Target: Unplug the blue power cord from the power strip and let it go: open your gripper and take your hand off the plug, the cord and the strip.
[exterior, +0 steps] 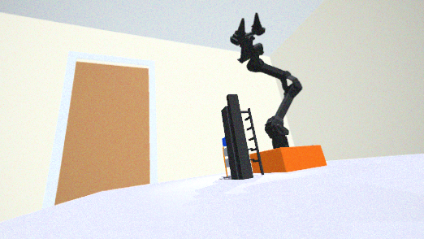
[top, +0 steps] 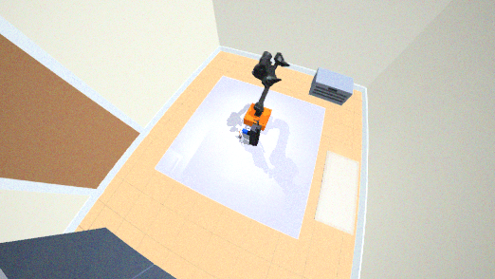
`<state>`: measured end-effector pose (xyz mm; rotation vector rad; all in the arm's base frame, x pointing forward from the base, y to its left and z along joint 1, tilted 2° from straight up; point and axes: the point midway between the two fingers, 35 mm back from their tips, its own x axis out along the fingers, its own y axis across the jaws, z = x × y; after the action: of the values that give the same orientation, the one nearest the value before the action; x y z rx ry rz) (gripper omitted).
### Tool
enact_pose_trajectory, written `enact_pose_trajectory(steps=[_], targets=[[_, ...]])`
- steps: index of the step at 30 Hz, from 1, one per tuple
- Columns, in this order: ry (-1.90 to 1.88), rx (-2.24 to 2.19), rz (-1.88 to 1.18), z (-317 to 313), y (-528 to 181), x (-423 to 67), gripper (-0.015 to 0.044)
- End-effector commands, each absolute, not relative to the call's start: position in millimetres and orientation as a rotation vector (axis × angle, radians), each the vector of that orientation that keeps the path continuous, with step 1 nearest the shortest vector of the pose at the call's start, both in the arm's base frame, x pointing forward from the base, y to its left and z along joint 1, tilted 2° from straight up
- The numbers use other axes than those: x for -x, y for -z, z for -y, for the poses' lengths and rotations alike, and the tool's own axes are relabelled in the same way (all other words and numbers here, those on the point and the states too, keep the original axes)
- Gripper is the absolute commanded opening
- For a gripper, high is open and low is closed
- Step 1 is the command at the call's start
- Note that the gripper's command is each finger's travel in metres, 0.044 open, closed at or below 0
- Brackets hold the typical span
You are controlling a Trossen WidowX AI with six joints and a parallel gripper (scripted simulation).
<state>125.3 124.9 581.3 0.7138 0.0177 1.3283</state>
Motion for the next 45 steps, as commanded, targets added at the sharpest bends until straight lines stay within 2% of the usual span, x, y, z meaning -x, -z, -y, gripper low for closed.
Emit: enact_pose_trajectory(steps=[1,6,9,18,26,31,35,45], targets=[[-1.326,-0.719,-0.019,-124.7,-581.1,-126.9,0.0374],[-1.255,-0.836,-0.053,-118.6,-573.8,-163.2,0.0243],[-1.150,-0.967,-0.104,-109.8,-560.9,-203.2,0.0164],[-0.659,-1.351,-0.313,-68.6,-474.1,-322.1,0.0160],[-0.133,-1.522,-0.520,-27.1,-357.1,-378.2,0.0160],[0.213,-1.542,-0.667,-2.2,-278.3,-381.9,0.0160],[0.503,-1.506,-0.805,16.7,-216.7,-366.3,0.0160],[1.150,-1.215,-1.202,52.5,-113.9,-274.2,0.0160]])
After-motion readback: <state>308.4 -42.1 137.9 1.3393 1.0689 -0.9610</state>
